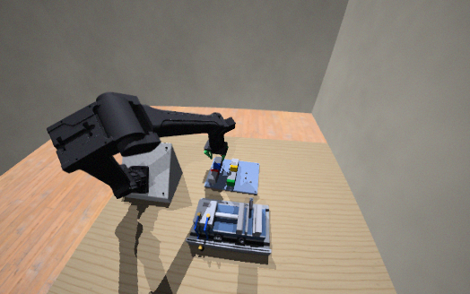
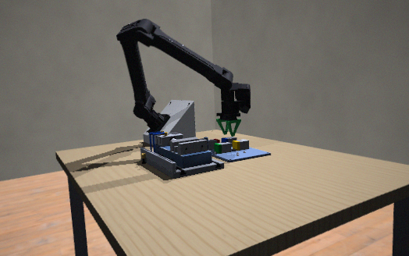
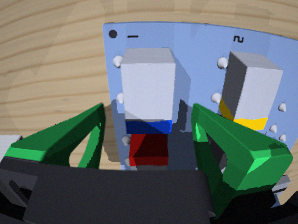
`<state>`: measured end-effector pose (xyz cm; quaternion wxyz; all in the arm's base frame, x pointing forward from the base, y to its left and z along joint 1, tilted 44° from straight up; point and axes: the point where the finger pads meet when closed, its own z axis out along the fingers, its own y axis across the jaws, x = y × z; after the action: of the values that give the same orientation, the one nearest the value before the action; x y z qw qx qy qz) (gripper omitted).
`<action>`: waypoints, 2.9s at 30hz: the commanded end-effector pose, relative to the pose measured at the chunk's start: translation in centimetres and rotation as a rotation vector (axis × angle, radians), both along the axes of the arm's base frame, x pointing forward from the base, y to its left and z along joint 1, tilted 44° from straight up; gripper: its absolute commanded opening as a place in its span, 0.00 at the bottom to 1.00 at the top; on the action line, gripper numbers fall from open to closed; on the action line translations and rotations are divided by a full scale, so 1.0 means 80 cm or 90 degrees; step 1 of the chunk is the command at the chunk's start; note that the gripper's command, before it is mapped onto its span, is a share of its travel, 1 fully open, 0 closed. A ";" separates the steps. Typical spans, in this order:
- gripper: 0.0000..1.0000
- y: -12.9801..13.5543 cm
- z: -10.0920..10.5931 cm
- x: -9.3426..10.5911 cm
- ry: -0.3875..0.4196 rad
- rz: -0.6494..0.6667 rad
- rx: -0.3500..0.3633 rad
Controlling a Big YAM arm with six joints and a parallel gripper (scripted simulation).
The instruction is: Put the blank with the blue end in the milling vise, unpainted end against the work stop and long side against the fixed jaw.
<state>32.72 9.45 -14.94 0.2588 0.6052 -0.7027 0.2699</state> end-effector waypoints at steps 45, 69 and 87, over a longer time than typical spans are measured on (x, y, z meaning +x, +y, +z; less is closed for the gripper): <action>0.64 -0.012 -0.012 0.002 0.010 -0.001 -0.002; 0.64 -0.009 -0.007 0.005 0.004 -0.001 0.002; 0.64 -0.009 -0.007 0.005 0.004 -0.001 0.002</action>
<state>32.63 9.14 -15.29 0.2606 0.6079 -0.7003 0.2684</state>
